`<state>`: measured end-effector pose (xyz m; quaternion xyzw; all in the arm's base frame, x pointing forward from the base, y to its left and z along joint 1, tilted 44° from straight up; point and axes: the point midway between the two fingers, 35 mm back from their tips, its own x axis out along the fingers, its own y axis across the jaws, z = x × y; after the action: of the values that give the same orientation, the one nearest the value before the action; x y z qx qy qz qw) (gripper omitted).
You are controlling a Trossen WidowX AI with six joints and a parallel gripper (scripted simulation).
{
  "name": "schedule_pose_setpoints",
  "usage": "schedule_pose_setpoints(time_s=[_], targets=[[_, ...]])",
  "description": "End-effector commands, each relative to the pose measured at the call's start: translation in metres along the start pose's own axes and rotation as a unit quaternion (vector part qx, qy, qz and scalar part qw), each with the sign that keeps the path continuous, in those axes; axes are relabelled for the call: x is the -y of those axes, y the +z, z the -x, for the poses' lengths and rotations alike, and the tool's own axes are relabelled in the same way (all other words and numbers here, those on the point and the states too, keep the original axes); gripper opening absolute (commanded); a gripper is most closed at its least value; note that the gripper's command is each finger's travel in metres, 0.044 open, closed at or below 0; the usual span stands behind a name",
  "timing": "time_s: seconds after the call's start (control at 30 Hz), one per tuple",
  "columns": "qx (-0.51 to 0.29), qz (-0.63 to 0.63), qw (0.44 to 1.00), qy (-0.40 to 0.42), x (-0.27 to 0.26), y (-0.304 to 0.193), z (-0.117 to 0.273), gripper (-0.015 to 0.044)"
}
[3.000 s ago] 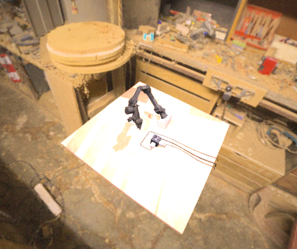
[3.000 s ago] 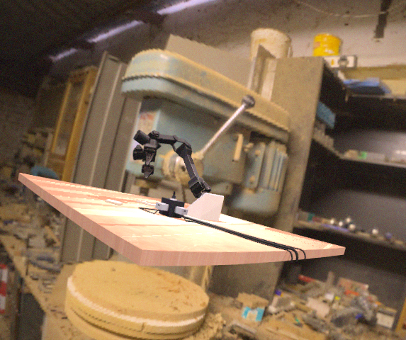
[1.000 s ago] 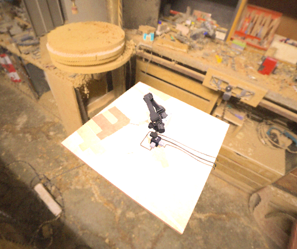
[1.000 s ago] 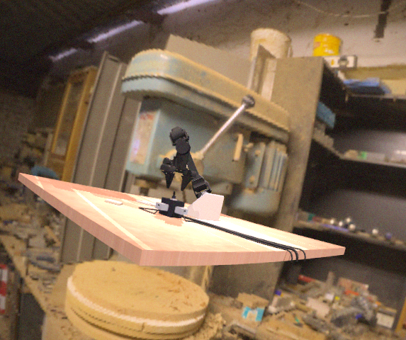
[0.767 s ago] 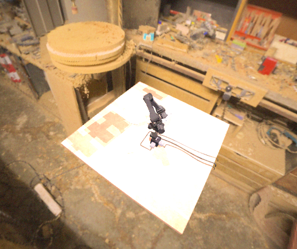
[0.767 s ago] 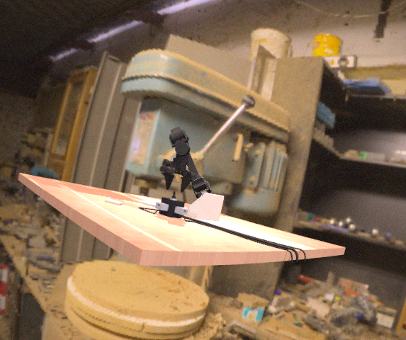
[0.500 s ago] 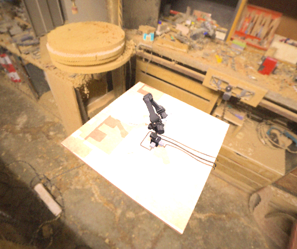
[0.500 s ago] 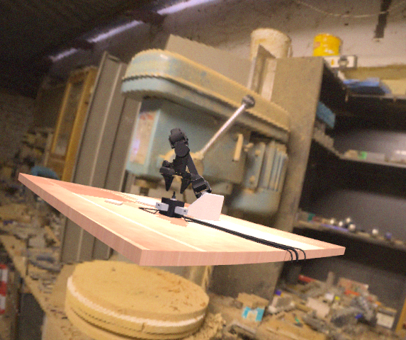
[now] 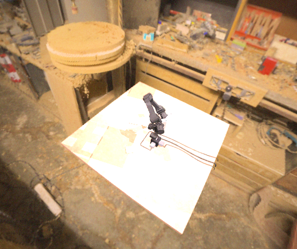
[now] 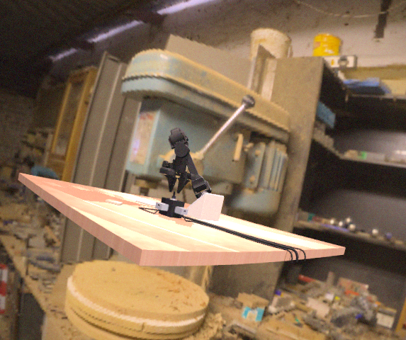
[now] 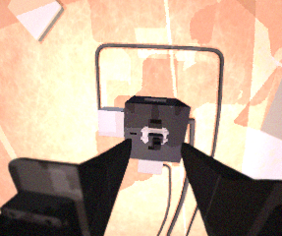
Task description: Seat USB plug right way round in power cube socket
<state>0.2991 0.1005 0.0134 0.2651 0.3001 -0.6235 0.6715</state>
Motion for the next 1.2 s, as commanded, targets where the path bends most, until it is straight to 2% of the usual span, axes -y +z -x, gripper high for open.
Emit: schedule_pose_setpoints(time_s=[0.0,0.17,1.17], targets=[[0.000,0.000,1.000,0.000,-0.0002,0.0000,0.0000,0.0125],[0.000,0.000,1.000,0.000,-0.0002,0.0000,0.0000,0.0000],[0.000,0.000,1.000,0.000,-0.0001,-0.0001,0.0077,0.0000]])
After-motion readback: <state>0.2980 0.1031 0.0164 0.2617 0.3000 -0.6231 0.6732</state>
